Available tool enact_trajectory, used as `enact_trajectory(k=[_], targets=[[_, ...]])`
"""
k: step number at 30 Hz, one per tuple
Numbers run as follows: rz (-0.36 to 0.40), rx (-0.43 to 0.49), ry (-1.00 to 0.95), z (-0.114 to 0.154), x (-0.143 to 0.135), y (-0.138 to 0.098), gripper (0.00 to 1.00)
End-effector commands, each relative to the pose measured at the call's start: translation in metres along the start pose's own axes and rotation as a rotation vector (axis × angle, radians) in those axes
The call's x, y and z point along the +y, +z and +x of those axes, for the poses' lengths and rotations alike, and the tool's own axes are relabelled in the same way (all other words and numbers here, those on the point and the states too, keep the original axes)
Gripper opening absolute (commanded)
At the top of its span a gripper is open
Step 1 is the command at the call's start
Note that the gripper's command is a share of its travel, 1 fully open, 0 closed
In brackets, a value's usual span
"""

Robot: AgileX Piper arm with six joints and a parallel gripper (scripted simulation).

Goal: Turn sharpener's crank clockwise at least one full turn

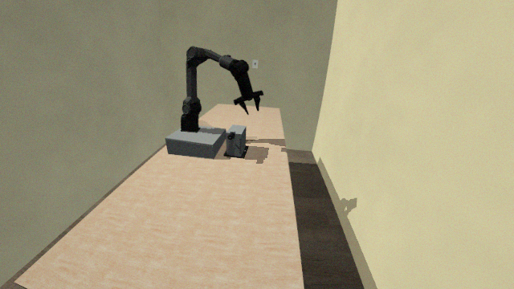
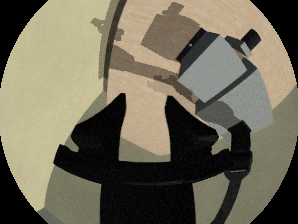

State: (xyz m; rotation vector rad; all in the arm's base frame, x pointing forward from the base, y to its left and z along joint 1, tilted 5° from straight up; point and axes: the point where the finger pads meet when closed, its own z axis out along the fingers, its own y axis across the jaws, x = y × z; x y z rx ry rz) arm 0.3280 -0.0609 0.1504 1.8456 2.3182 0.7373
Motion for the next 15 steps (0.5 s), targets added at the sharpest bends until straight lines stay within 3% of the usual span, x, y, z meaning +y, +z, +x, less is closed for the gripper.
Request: enact_trajectory(k=[1,4,8,15], targets=[[0.003,0.004,-0.002,-0.008,-0.005,-0.002,0.69],[0.002,0.004,-0.002,-0.02,-0.012,-0.007,0.69],[0.035,-0.078,0.086,-0.035,-0.024,-0.015,0.69],[0.046,-0.098,0.111,-0.053,-0.039,-0.024,0.69]])
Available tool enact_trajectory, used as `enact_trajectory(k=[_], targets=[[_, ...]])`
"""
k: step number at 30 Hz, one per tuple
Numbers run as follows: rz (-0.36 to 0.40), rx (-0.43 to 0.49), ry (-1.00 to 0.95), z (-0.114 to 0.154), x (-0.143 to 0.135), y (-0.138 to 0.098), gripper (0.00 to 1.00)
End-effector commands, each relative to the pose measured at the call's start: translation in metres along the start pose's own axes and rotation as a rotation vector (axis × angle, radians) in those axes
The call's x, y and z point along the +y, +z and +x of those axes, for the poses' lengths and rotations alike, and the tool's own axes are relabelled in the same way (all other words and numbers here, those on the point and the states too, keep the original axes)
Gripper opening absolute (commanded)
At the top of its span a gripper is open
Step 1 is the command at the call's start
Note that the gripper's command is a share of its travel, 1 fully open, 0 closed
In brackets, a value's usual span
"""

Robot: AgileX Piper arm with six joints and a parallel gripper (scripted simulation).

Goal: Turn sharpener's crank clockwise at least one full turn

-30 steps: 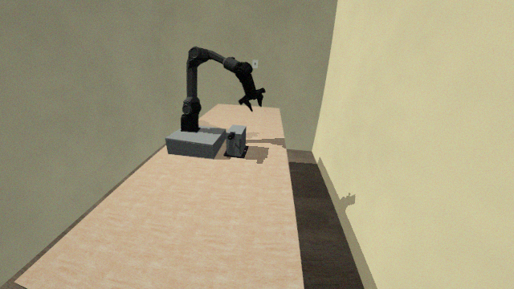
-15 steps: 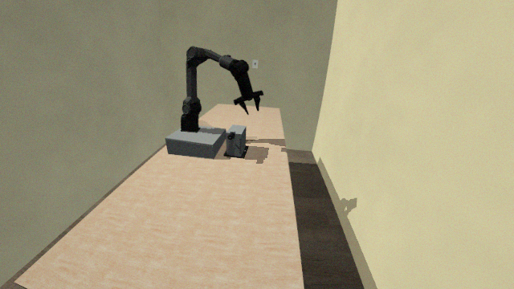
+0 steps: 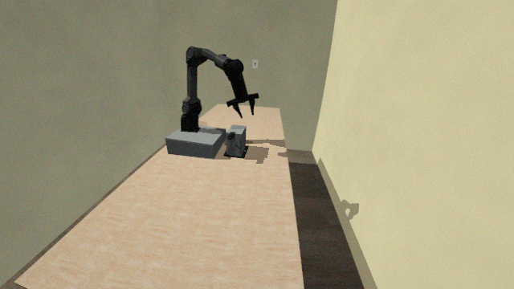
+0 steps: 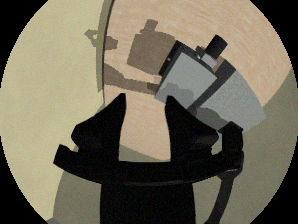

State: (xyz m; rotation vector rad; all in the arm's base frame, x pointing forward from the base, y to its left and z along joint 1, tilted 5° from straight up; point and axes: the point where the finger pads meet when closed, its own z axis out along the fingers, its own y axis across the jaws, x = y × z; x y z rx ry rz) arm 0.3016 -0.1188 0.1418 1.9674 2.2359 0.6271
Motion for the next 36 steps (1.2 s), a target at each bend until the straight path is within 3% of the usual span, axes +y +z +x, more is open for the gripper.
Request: enact_trajectory(k=[1,7,11,18,22,27,36], targets=[[0.016,-0.045,0.049,-0.008,-0.006,-0.005,0.69],[0.034,-0.074,0.09,-0.03,-0.023,-0.013,0.69],[0.069,-0.153,0.185,-0.044,-0.037,-0.021,0.69],[0.072,-0.147,0.185,-0.061,-0.053,-0.028,0.69],[0.108,-0.225,0.282,-0.072,-0.068,-0.037,0.69],[0.11,-0.219,0.282,-0.086,-0.086,-0.046,0.69],[0.112,-0.217,0.281,-0.09,-0.089,-0.026,0.69]])
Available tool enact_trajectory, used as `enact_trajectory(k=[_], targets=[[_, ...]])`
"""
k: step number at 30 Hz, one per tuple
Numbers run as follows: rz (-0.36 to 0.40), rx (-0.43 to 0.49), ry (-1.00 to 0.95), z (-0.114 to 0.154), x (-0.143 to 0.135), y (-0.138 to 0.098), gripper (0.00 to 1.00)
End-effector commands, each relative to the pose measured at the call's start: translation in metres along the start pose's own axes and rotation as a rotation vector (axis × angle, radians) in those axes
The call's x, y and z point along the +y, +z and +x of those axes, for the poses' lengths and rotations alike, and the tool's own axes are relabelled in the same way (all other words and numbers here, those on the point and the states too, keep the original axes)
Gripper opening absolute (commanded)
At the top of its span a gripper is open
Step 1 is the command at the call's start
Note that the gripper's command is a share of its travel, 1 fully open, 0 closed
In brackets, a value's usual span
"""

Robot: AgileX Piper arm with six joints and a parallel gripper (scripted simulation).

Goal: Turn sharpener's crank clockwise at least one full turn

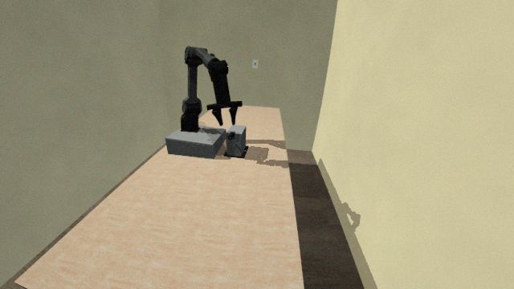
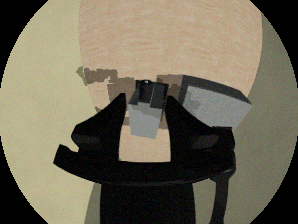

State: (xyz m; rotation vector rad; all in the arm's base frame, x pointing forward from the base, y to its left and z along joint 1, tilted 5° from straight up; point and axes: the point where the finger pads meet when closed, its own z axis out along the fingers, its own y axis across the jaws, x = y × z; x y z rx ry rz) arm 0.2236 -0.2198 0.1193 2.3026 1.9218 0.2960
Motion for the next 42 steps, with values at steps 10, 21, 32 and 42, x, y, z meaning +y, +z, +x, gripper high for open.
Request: enact_trajectory(k=[10,21,32,42], targets=[[0.001,0.002,-0.001,0.0,-0.001,0.03,0.69],[-0.002,-0.001,-0.001,-0.001,0.0,0.028,0.69],[-0.002,-0.001,-0.001,-0.001,0.0,0.028,0.69],[-0.002,-0.001,-0.001,-0.001,0.0,0.028,0.69]])
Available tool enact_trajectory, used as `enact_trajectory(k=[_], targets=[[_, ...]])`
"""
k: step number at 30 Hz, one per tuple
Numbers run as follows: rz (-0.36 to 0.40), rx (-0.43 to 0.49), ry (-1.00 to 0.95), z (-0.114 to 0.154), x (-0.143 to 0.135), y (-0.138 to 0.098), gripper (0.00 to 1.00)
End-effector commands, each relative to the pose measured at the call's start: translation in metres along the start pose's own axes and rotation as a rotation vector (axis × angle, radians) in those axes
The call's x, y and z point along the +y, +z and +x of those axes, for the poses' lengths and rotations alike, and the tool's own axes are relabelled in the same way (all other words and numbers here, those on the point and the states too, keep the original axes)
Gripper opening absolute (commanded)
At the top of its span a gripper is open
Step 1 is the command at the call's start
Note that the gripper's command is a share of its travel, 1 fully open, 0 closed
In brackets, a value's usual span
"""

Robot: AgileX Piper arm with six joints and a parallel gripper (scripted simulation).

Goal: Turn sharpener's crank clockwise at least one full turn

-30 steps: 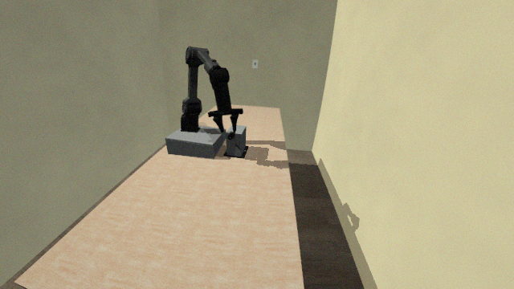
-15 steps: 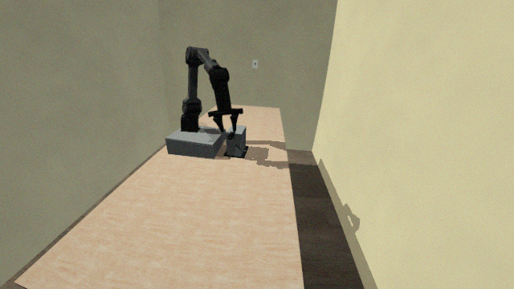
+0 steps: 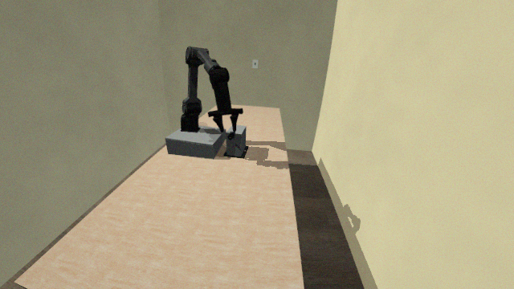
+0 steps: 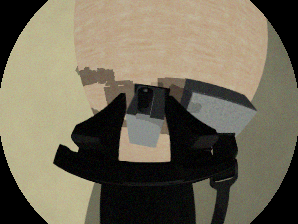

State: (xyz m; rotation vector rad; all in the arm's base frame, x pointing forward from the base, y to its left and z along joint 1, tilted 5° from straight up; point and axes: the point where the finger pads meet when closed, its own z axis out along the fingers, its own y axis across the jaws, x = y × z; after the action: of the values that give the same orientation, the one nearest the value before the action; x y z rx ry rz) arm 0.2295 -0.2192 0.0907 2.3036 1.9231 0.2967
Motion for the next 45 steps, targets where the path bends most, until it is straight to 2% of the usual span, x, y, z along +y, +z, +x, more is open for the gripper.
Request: enact_trajectory(k=[1,10,36,45], targets=[[-0.003,-0.002,-0.001,0.0,0.001,-0.001,0.69],[-0.003,-0.002,-0.001,-0.001,0.001,-0.001,0.69],[0.0,0.001,0.0,0.0,0.0,0.032,0.69],[-0.003,-0.002,-0.001,-0.001,0.001,0.034,0.69]])
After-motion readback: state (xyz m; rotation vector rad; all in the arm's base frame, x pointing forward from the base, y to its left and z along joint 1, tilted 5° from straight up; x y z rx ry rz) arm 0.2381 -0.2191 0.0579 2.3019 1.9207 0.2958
